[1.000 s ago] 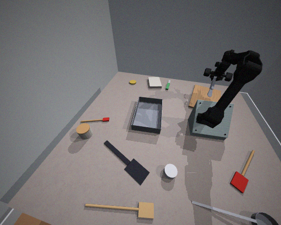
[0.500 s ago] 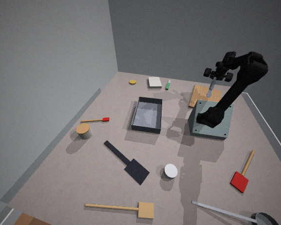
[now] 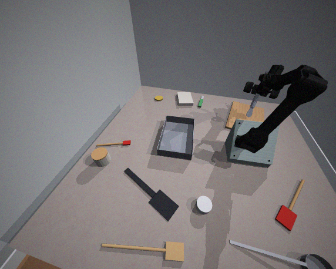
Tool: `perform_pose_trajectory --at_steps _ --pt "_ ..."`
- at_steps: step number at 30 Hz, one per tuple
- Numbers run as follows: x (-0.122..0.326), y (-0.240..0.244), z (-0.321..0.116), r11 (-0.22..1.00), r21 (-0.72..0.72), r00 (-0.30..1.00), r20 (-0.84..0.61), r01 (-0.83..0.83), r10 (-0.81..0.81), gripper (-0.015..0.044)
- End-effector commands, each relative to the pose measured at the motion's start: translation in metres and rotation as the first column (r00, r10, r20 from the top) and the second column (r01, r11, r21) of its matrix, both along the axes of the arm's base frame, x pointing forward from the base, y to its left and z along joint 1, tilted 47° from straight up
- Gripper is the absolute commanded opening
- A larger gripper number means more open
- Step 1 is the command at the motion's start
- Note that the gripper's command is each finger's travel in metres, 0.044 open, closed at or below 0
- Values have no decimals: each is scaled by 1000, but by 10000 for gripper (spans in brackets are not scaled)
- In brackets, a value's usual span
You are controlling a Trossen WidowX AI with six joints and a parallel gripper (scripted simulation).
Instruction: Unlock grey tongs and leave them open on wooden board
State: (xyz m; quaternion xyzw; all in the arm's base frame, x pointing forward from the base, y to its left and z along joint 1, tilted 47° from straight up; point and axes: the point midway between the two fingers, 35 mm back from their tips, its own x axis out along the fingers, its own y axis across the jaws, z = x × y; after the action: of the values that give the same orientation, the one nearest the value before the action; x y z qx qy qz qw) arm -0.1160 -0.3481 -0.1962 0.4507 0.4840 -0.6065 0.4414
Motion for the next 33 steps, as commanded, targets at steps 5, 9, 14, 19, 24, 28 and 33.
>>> perform_pose_trajectory --at_steps 5,9,14,19,24,28,33 --pt "2 -1 19 992 -125 999 -26 -30 27 -150" --pt "3 2 27 983 -176 999 -41 -43 37 -150" --pt "5 6 38 969 -239 997 -60 -61 48 -150" --pt "6 10 49 953 -292 995 -78 -76 56 -150" --pt "7 10 49 953 -294 995 -78 -77 56 -150" --pt "7 10 49 953 -294 995 -78 -77 56 -150" --pt "7 10 49 953 -294 995 -78 -77 56 -150"
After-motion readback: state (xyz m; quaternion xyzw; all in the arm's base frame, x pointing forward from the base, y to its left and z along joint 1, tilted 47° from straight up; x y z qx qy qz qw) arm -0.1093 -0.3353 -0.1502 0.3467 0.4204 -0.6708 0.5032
